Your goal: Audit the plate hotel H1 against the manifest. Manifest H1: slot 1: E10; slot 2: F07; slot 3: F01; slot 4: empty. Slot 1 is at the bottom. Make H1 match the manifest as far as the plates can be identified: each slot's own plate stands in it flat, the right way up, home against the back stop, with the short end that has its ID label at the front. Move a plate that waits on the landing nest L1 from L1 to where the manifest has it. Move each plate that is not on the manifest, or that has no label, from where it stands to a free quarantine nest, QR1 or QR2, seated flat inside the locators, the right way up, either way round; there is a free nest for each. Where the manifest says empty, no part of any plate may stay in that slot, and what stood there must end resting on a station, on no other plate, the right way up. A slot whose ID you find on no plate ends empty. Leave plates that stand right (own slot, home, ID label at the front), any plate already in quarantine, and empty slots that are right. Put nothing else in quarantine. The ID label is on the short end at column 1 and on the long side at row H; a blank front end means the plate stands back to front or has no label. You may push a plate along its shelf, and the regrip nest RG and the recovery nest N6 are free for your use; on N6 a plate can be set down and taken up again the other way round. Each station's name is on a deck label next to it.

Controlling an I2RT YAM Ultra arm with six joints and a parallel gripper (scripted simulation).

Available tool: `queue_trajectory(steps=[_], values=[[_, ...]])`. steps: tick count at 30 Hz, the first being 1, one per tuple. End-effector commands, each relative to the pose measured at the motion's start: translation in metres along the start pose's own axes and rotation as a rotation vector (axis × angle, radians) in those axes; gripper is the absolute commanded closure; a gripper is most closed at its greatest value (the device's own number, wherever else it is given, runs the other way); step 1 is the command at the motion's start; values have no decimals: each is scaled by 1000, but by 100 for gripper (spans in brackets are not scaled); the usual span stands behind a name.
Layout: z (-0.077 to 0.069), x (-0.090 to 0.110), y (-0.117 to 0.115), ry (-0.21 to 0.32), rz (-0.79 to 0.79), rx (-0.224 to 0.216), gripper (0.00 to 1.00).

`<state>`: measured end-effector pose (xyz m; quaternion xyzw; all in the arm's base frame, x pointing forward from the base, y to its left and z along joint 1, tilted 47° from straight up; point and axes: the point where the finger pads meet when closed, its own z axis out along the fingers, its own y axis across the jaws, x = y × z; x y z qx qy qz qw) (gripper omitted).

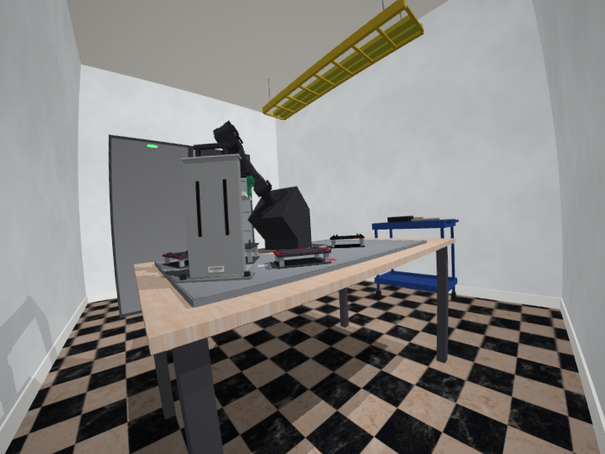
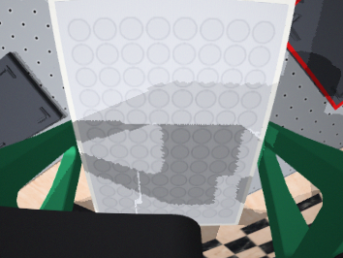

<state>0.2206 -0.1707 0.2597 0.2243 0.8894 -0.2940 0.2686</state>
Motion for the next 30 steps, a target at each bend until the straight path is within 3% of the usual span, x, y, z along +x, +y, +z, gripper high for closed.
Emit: queue_trajectory(steps=[1, 30], values=[[-10, -5, 1, -8, 33, 6, 13], [-8, -45, 76, -5, 612, 4, 13]])
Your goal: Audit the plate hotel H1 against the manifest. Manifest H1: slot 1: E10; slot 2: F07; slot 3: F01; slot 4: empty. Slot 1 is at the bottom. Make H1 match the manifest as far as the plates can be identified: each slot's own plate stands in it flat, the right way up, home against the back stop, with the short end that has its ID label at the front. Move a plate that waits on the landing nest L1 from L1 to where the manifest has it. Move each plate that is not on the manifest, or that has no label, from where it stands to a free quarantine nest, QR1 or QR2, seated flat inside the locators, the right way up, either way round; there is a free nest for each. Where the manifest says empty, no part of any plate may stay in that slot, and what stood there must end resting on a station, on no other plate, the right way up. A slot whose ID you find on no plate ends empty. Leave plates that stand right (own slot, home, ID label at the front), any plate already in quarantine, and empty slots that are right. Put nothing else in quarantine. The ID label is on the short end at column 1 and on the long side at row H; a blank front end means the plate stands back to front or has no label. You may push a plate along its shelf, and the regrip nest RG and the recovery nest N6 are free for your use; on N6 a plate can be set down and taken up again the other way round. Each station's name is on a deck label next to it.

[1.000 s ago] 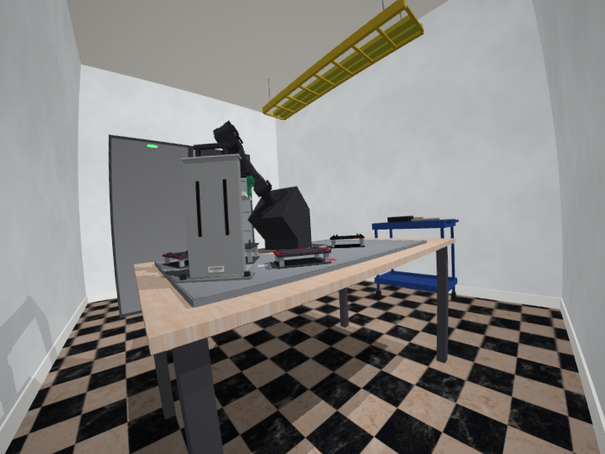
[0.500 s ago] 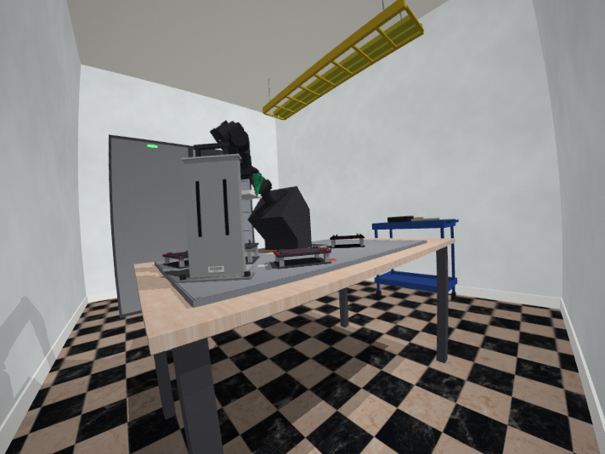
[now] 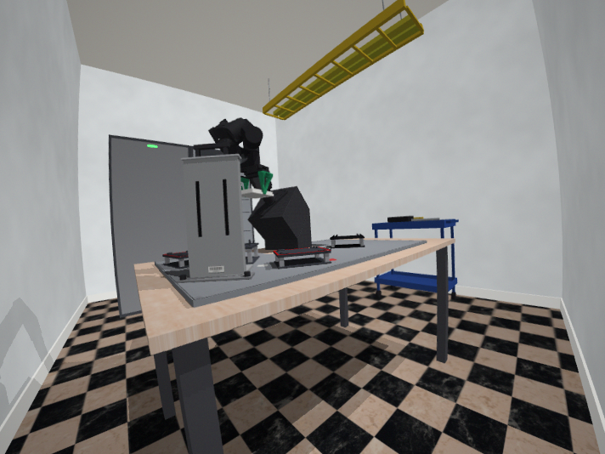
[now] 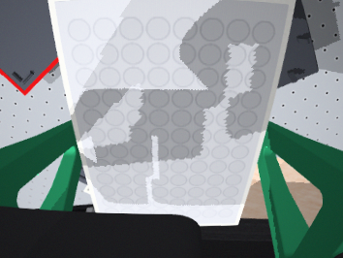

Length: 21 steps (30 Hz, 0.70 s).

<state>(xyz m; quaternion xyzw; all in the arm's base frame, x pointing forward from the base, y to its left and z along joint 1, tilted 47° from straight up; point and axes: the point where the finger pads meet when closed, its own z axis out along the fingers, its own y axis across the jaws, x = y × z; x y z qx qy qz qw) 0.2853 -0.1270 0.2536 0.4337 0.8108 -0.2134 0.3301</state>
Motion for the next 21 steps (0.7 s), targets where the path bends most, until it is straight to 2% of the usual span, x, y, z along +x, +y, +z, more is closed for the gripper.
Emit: queue_trajectory(steps=[1, 21], values=[[-6, -7, 14, -17, 143, 12, 13], [-6, -6, 74, -20, 562, 6, 13]])
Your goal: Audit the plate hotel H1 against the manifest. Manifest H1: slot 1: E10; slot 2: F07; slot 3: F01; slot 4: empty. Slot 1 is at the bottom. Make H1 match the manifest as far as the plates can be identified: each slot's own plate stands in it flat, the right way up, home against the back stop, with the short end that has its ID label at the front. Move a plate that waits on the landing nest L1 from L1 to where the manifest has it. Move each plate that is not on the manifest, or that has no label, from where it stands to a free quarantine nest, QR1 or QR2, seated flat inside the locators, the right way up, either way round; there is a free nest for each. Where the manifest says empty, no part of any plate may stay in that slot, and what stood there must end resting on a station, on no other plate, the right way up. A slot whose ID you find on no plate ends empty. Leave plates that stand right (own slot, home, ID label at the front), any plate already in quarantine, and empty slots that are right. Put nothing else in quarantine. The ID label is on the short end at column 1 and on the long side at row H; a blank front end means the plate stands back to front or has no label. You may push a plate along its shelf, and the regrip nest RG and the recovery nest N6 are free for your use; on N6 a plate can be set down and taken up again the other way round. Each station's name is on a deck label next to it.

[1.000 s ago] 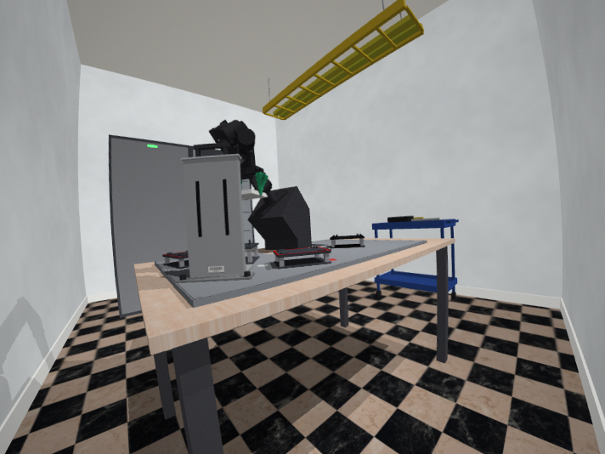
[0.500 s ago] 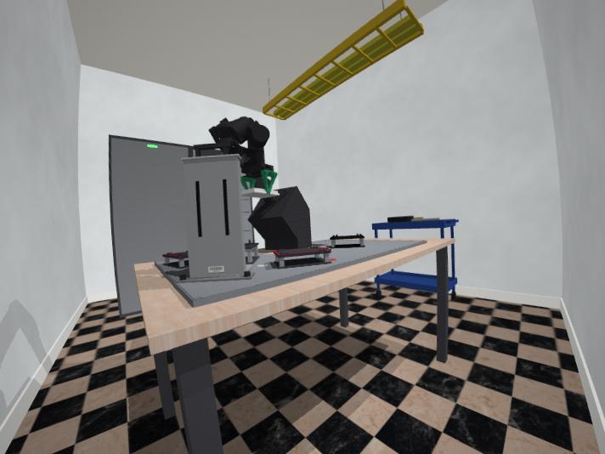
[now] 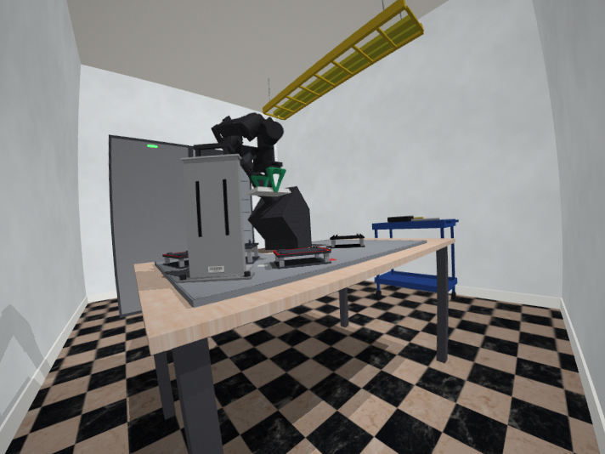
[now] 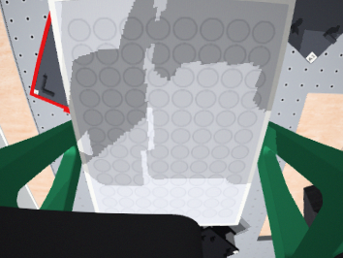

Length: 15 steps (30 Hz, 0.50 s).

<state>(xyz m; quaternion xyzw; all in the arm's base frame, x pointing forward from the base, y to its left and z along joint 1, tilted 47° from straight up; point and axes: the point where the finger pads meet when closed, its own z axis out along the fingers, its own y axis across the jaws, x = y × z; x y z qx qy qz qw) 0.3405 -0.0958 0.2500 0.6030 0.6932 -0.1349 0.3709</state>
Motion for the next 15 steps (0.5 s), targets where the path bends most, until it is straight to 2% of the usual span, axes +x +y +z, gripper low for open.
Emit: queue_trajectory(steps=[1, 15], values=[[-8, 2, 15, -18, 136, 3, 13], [-7, 20, 51, -18, 415, 0, 13]])
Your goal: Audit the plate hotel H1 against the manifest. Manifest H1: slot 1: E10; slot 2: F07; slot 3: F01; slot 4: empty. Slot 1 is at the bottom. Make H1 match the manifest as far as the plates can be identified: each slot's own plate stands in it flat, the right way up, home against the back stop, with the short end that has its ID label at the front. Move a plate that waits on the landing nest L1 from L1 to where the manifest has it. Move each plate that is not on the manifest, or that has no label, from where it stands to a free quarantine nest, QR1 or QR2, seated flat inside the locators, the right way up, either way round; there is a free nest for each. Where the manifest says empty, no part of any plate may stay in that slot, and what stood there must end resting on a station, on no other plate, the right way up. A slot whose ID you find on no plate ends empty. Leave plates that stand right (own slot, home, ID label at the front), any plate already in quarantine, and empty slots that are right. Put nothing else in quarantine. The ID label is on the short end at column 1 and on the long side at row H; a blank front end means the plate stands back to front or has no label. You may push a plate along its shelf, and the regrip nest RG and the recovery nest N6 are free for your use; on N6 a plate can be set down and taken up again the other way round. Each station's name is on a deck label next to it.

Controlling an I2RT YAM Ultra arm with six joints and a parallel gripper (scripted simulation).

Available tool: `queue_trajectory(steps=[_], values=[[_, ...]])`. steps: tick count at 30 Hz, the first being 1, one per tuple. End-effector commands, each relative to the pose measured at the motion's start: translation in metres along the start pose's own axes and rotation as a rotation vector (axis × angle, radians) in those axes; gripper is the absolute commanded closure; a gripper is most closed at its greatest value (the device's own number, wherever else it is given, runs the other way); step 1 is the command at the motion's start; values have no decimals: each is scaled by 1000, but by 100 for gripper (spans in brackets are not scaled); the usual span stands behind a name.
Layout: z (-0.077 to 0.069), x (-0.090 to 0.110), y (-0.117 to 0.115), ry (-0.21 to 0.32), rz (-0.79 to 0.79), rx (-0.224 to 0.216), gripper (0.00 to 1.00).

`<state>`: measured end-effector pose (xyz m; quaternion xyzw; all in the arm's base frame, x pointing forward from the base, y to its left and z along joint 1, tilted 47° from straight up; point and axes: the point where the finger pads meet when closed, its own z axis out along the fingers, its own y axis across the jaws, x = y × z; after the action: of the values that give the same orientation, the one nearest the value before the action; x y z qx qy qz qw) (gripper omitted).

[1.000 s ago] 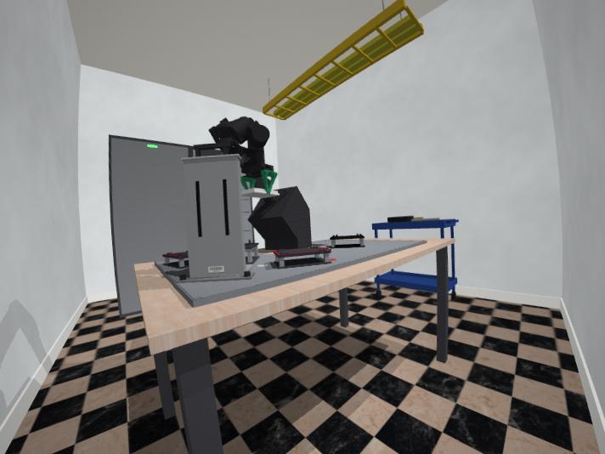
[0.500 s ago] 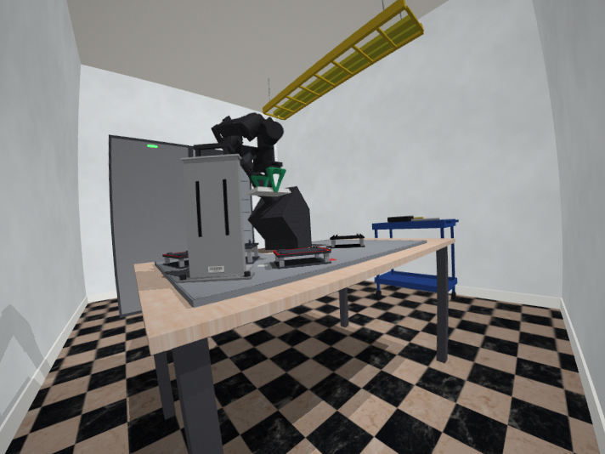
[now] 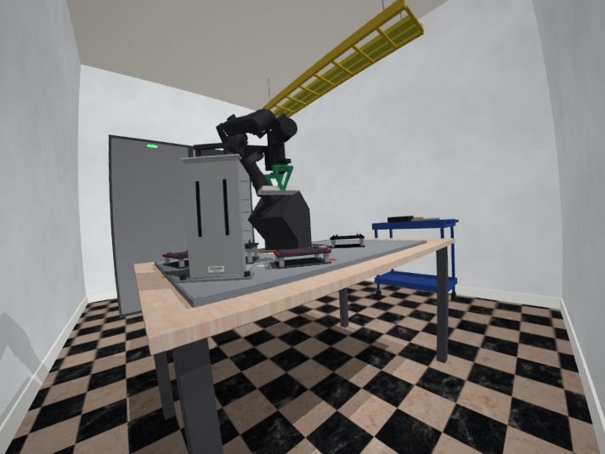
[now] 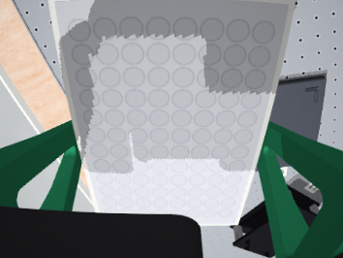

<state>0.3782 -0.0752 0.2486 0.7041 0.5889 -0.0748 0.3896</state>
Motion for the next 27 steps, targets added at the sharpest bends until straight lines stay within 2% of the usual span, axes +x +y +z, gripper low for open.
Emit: queue_trajectory(steps=[1, 20, 25, 26, 27], values=[[-9, 9, 12, -14, 122, 0, 13], [-8, 48, 52, -13, 137, -2, 13], [-8, 48, 52, -13, 137, -2, 13], [-19, 38, 54, -5, 163, -26, 13], [-19, 38, 54, -5, 163, -26, 13]])
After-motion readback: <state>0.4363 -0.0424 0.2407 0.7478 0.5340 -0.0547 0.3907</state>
